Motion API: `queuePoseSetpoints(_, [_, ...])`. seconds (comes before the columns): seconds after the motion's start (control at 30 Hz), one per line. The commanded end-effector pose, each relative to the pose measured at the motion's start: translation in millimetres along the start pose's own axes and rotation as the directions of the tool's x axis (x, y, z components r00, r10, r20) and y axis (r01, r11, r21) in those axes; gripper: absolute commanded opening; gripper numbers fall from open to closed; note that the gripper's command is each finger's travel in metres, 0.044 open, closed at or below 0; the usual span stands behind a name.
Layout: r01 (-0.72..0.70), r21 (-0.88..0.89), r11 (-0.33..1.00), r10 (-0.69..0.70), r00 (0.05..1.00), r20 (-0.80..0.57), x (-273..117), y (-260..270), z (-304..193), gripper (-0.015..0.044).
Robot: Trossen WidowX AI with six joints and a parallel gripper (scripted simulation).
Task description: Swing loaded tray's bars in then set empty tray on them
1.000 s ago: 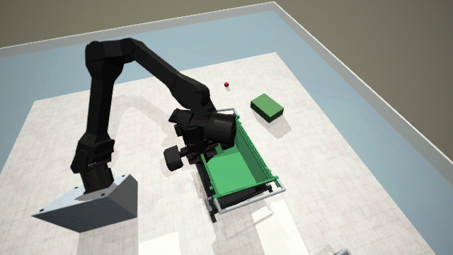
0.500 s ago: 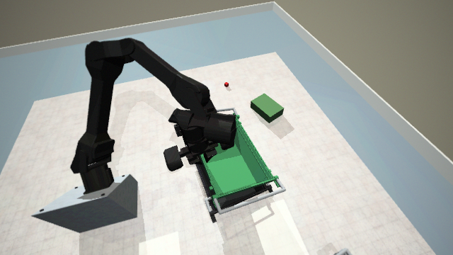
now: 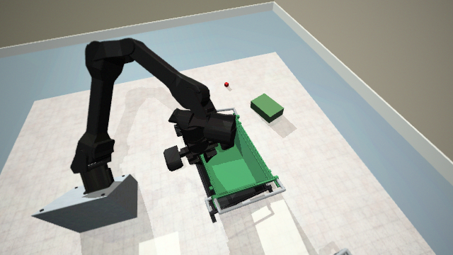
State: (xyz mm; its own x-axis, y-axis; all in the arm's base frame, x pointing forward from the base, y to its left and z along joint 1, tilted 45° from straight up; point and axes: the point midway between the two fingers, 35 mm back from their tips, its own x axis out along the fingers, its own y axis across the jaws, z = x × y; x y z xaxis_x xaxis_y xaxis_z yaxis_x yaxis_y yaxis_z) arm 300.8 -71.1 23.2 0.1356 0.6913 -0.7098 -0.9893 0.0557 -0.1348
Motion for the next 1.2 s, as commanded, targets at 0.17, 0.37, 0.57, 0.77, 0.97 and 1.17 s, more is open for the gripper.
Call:
queuePoseSetpoints(0.17, [-0.023, 0.000, 1.000, 0.023, 1.000, -0.002, 5, 4, 1, 0.0000])
queuePoseSetpoints(0.37, [-0.023, 0.000, 1.000, 0.023, 1.000, -0.002, 5, 4, 1, 0.0000])
queuePoseSetpoints(0.57, [-0.001, 0.000, 1.000, 0.001, 1.000, 0.000, 0, 0, 0, 0.0000])
queuePoseSetpoints(0.77, [-0.014, 0.000, 1.000, 0.014, 1.000, -0.001, 8, 5, 1, 0.0000])
queuePoseSetpoints(0.97, [-0.023, 0.001, 1.000, 0.023, 1.000, -0.002, 12, 8, 1, 0.0000])
queuePoseSetpoints(1.17, [-0.023, 0.001, 1.000, 0.023, 1.000, -0.002, 12, 8, 1, 0.0000])
